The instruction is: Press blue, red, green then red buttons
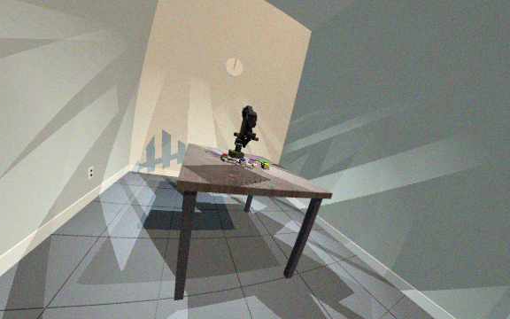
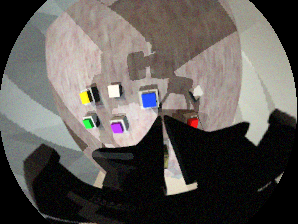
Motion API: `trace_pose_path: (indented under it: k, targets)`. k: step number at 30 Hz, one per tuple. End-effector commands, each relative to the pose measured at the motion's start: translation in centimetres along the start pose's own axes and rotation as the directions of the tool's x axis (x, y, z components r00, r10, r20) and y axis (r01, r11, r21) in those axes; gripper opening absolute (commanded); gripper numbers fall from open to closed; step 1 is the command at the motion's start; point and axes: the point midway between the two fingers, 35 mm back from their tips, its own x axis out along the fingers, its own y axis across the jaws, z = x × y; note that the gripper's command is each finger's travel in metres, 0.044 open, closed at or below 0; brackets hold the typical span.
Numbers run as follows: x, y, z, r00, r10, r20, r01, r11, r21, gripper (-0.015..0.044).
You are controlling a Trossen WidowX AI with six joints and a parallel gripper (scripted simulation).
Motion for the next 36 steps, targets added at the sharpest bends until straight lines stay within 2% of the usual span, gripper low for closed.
trace_pose_path:
  k: [1,10,14,19,36]
  targets:
    - [-0.2,-3.7,-2.0,1.0,-0.004,-0.004,0.004,1.0,0.012,0.002]
    - [-0.2,-11.0,-8.8,1.0,-0.01,-0.009,0.01,1.0,0.012,0.002]
    - [0.0,-11.2,-8.9,1.0,-0.01,-0.009,0.011,1.0,0.012,0.002]
    - [5.7,-11.2,-9.0,1.0,-0.01,-0.009,0.01,1.0,0.012,0.002]
    - [7.8,-11.2,-9.0,1.0,-0.01,-0.01,0.01,1.0,0.012,0.002]
